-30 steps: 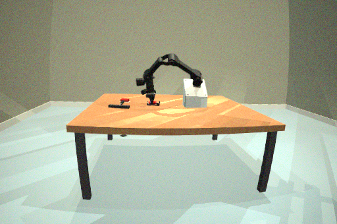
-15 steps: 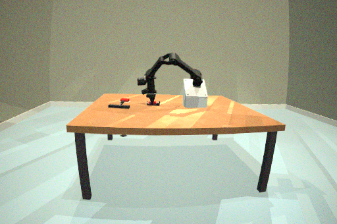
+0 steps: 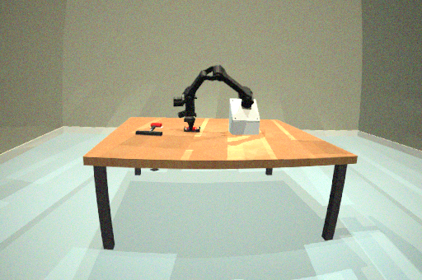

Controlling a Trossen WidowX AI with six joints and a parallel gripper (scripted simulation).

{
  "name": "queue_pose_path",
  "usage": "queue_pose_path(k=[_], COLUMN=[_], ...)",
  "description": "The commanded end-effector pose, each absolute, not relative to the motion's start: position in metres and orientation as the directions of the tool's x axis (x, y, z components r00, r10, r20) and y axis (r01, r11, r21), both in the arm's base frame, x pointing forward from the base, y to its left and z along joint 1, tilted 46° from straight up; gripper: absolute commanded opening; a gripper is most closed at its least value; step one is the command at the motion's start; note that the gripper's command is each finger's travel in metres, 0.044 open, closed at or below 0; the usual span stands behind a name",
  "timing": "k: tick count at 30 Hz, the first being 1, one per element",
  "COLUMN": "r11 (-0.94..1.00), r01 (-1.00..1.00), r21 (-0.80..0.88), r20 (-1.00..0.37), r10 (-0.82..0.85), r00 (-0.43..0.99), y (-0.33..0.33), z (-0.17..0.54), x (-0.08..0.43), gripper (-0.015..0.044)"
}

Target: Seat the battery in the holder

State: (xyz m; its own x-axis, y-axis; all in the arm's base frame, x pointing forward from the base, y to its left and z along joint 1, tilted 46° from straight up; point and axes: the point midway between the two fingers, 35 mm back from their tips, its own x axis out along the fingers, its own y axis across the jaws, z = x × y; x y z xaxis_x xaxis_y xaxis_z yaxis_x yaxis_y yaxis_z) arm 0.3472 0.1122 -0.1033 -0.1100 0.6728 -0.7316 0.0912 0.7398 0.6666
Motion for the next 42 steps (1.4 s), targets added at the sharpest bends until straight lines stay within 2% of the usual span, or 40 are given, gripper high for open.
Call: queue_pose_path(k=[1, 40, 42], r11=[0.74, 0.74, 0.74], r01=[0.088, 0.089, 0.089], r21=[0.667, 0.667, 0.667], r20=[-0.732, -0.734, -0.734], r10=[0.673, 0.673, 0.673], r00=[-0.107, -0.091, -0.091], y=[0.114, 0.114, 0.114], z=[-0.102, -0.1, -0.1], x=[0.344, 0.333, 0.333], gripper=[0.008, 0.008, 0.0132])
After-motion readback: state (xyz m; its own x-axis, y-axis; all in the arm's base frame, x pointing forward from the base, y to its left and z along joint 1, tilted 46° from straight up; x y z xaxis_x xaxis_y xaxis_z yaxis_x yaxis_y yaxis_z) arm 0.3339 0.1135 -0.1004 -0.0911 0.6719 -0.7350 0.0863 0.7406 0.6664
